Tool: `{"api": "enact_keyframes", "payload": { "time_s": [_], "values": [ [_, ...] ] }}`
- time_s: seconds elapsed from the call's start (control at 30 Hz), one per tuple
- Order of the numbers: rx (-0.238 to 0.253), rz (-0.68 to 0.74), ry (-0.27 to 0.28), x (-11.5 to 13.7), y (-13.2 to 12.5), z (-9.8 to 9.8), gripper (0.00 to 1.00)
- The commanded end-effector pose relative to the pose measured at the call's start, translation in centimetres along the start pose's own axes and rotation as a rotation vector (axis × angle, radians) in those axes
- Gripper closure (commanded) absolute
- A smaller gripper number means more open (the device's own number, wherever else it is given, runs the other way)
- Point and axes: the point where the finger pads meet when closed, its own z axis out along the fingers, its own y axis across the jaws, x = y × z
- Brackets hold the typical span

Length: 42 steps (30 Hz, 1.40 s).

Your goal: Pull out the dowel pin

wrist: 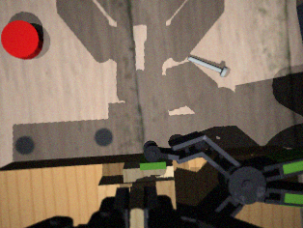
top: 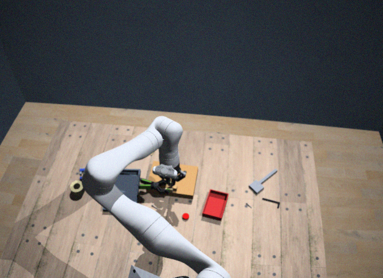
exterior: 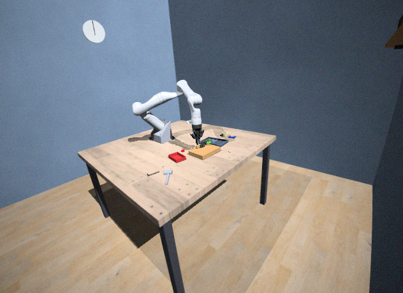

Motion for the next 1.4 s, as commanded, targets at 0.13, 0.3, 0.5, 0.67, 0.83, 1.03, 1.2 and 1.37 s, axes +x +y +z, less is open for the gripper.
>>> {"api": "enact_keyframes", "payload": {
  "time_s": [0.13,0.3,0.5,0.67,0.83,1.03,1.2,1.37],
  "values": [
    [-0.001,-0.057,-0.003,-0.08,0.02,-0.16,0.90],
    [-0.001,-0.105,-0.003,-0.08,0.02,-0.16,0.90],
    [-0.001,-0.143,-0.003,-0.08,0.02,-0.17,0.90],
    [-0.001,-0.191,-0.003,-0.08,0.02,-0.17,0.90],
    [-0.001,-0.238,-0.003,-0.08,0.02,-0.17,0.90],
    [-0.001,-0.286,-0.003,-0.08,0.02,-0.18,0.90],
    [-0.001,-0.325,-0.003,-0.08,0.02,-0.18,0.90],
    [-0.001,-0.373,-0.003,-0.08,0.02,-0.19,0.90]
  ]
}}
